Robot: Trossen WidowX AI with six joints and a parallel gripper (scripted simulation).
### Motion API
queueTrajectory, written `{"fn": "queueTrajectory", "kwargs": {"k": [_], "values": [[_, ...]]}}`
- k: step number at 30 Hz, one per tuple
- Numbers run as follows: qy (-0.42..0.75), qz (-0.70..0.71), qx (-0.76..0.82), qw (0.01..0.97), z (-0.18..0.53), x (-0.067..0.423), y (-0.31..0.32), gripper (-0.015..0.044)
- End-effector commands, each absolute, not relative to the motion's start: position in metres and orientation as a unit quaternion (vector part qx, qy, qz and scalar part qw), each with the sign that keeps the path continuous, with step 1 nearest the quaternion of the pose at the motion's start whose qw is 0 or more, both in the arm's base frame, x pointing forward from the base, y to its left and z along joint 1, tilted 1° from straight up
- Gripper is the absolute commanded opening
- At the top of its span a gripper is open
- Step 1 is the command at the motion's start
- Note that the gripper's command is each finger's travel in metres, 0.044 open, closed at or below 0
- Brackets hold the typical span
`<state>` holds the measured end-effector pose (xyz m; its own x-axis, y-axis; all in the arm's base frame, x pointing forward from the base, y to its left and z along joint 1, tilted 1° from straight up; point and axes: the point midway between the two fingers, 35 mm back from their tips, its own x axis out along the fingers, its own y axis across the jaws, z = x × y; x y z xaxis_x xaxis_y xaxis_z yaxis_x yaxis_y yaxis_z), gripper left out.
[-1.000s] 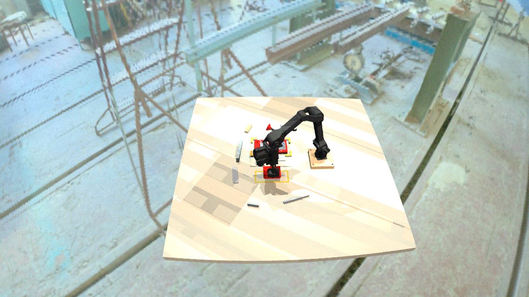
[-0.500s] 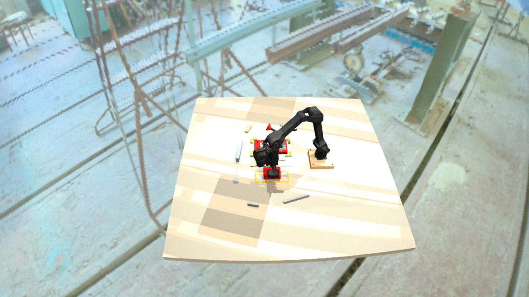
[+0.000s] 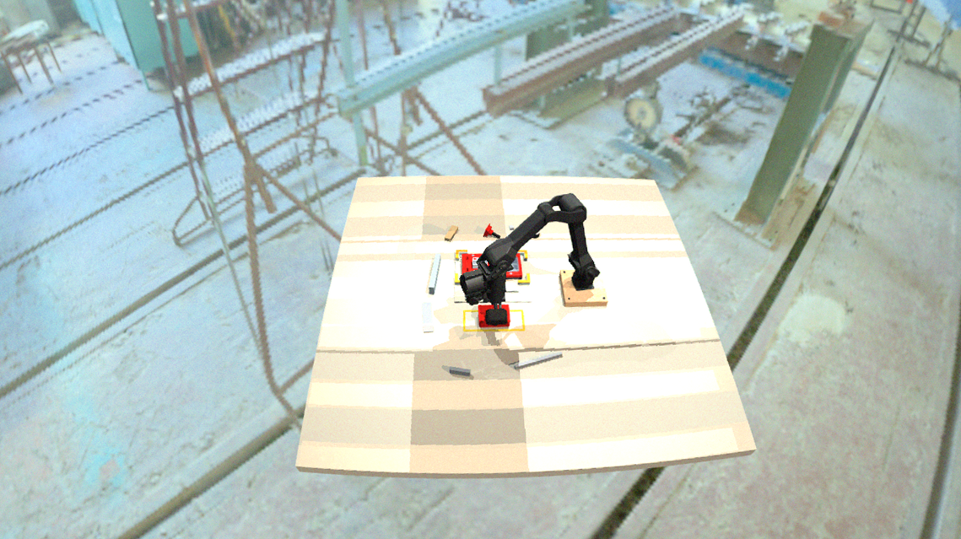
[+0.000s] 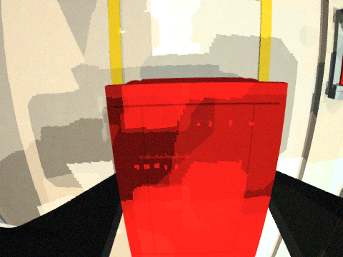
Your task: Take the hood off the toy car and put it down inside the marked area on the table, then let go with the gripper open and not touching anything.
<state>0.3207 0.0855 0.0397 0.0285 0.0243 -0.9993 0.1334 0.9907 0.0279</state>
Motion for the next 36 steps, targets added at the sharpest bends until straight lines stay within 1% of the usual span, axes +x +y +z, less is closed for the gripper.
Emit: {"fn": "queueTrajectory", "kwargs": {"k": [1, 15, 31, 32, 36], "values": [[0.695, -0.038, 0.059, 0.715, 0.038, 0.321, 0.086, 0.0], [0.695, -0.038, 0.059, 0.715, 0.031, 0.321, 0.086, 0.0], [0.696, -0.038, 0.057, 0.715, 0.032, 0.321, 0.086, 0.042], [0.696, -0.038, 0.057, 0.715, 0.035, 0.321, 0.086, 0.044], [0.695, -0.037, 0.058, 0.716, 0.061, 0.322, 0.085, 0.044]]}}
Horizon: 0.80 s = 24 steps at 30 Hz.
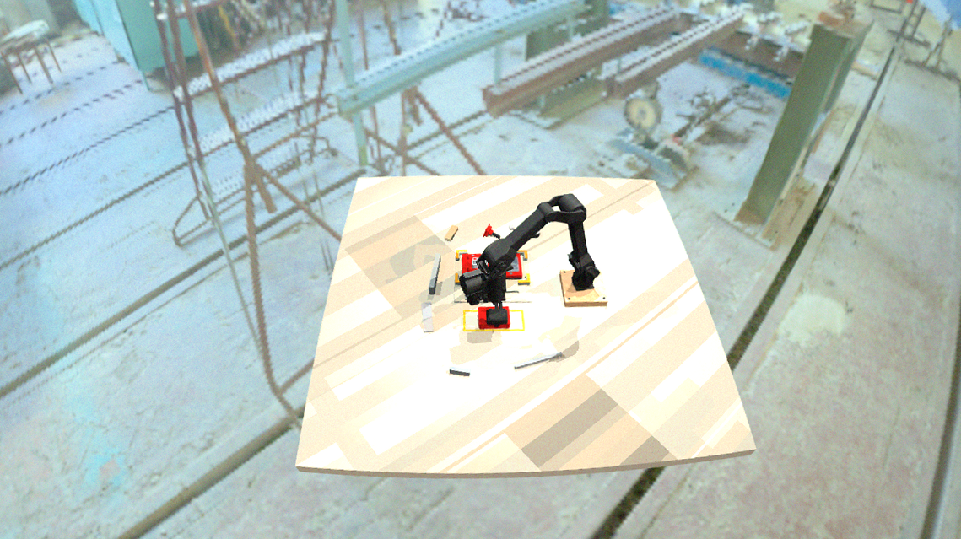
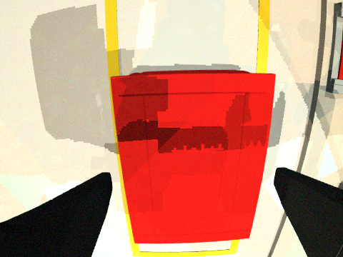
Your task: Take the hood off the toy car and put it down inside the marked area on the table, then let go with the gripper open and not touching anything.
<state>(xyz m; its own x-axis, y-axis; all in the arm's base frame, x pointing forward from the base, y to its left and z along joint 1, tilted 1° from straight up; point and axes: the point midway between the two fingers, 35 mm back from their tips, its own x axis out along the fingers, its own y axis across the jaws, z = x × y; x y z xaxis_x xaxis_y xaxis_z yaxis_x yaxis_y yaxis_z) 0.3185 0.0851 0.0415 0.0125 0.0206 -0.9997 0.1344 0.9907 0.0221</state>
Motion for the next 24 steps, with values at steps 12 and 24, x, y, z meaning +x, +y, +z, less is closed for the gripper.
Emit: {"fn": "queueTrajectory", "kwargs": {"k": [12, 24], "values": [[0.694, -0.036, 0.059, 0.717, 0.103, 0.318, 0.083, 0.044], [0.694, -0.036, 0.059, 0.717, 0.103, 0.318, 0.083, 0.044]]}}
